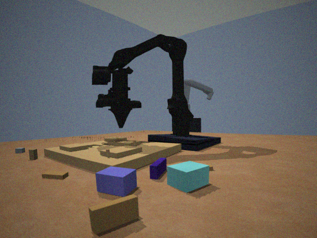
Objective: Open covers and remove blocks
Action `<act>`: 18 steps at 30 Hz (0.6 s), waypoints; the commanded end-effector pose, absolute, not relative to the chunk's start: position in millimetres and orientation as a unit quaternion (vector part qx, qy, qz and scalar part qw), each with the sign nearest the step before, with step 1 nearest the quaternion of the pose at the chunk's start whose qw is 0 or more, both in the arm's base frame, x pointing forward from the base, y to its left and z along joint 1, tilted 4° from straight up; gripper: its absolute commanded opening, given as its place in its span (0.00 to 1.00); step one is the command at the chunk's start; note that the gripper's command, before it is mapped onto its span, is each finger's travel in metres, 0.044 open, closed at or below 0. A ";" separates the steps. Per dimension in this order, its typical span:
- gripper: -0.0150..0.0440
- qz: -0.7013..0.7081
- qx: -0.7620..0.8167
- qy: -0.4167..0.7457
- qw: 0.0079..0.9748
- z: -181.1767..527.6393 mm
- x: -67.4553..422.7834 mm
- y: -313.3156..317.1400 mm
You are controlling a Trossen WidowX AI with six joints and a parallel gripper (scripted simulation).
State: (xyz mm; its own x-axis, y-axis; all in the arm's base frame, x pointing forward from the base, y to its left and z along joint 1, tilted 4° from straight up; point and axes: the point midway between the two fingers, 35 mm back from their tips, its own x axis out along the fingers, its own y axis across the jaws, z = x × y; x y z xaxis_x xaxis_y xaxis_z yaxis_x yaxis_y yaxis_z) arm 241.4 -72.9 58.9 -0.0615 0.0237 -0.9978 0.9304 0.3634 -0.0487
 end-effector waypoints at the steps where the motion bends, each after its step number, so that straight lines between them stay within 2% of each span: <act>1: 0.25 -0.359 0.352 0.634 0.588 58.6 245.6 -70.2; 6: 0.25 -0.176 0.181 0.706 0.662 61.3 260.2 -61.0; 10: 0.25 -0.020 0.034 0.726 0.686 63.3 271.3 -52.9; 18: 0.25 0.287 -0.258 0.666 0.638 66.4 292.5 -34.5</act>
State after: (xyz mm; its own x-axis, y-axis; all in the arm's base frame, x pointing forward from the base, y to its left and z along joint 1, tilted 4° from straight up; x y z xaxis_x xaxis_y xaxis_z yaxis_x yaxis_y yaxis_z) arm 268.9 -51.5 61.7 -0.0619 0.0172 -0.9979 -0.0140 0.9997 0.0181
